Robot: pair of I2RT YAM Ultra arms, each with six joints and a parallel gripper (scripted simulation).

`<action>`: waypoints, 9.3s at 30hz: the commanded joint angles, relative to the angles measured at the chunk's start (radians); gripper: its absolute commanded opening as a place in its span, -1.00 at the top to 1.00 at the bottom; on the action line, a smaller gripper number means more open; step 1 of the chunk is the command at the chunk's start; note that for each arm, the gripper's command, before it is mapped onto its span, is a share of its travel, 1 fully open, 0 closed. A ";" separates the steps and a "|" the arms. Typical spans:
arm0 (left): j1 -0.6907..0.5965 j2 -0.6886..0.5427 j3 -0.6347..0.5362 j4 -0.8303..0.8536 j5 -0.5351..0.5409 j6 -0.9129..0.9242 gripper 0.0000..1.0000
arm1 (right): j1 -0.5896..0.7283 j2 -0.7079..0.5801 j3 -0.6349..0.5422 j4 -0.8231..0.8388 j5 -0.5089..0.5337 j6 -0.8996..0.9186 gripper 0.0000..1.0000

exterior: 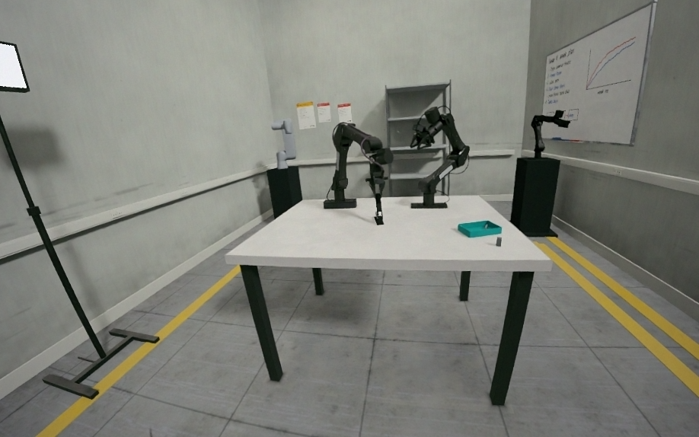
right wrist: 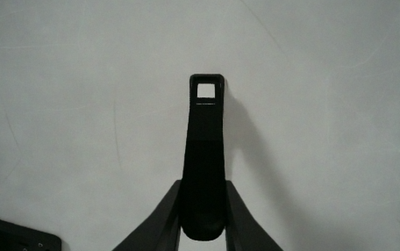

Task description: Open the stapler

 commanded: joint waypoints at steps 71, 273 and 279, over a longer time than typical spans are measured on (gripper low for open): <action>-0.004 0.004 0.027 -0.001 -0.007 -0.006 -0.10 | 0.253 -0.141 -0.220 0.637 0.279 -0.123 0.08; -0.004 0.004 0.027 -0.001 -0.007 -0.006 -0.10 | -0.029 -0.061 -0.199 0.555 0.182 -0.104 0.65; -0.004 0.004 0.027 -0.001 -0.007 -0.006 -0.10 | -0.040 -0.030 -0.144 0.498 0.160 -0.111 0.65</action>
